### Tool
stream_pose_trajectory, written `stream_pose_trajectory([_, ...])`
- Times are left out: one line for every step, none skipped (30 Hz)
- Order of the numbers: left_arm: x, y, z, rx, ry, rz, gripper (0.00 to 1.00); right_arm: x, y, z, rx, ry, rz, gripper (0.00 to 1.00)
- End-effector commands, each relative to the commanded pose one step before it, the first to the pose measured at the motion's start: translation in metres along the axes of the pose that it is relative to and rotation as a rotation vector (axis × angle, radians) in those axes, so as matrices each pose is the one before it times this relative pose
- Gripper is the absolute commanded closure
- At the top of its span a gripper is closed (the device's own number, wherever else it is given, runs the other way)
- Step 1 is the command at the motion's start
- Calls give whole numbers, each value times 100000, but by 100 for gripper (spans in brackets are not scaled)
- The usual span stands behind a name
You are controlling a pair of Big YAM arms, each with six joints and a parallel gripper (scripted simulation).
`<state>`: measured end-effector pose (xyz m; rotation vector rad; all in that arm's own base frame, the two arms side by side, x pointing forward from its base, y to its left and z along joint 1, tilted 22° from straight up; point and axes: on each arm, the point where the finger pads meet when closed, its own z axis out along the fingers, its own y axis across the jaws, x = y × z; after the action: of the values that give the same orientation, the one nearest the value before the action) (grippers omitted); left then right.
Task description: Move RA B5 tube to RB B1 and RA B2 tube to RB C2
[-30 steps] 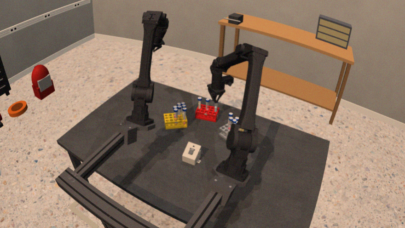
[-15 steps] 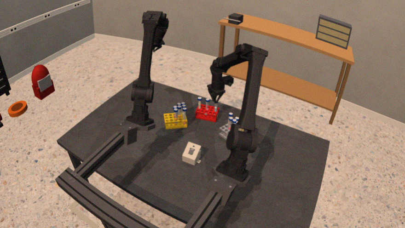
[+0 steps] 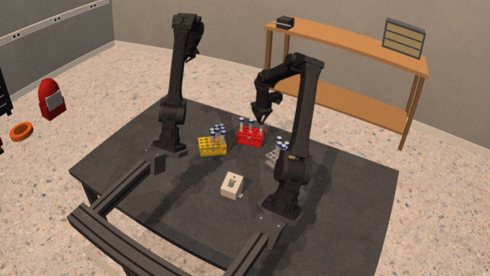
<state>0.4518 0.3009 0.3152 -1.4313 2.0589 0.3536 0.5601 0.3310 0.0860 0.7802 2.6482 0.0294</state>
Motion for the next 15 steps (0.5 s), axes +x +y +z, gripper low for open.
stream_pose_trajectory([-1491,-508,-1264,2134,-3056,-1303,70,-1963,1945,-791,-5001,-2308,1666,100])
stream_pose_trajectory([0,0,0,0,0,0,70,89,-155,68,255,119,-82,100])
stream_pose_trajectory([0,0,0,0,0,0,70,144,-233,122,424,197,-138,100])
stream_pose_trajectory([0,0,0,0,0,0,70,149,-239,122,434,199,-140,100])
stream_pose_trajectory([0,0,0,0,0,0,70,155,-246,122,442,205,-145,100])
stream_pose_trajectory([0,0,0,0,0,0,70,160,-253,122,451,208,-150,100])
stream_pose_trajectory([0,0,0,0,0,0,70,154,-249,88,409,193,-139,100])
stream_pose_trajectory([0,0,0,0,0,0,70,135,-232,9,304,148,-106,100])
stream_pose_trajectory([0,0,0,0,0,0,70,136,-241,11,315,153,-105,100])
stream_pose_trajectory([0,0,0,0,0,0,70,-41,8,-181,-250,-112,73,100])
stream_pose_trajectory([0,0,0,0,0,0,70,-60,34,-204,-314,-141,93,100])
stream_pose_trajectory([0,0,0,0,0,0,70,-105,34,-273,-429,-199,130,100])
stream_pose_trajectory([0,0,0,0,0,0,70,-69,37,-228,-350,-158,104,100])
stream_pose_trajectory([0,0,0,0,0,0,70,-71,37,-231,-356,-160,106,100])
stream_pose_trajectory([0,0,0,0,0,0,70,-47,21,-163,-251,-113,74,100])
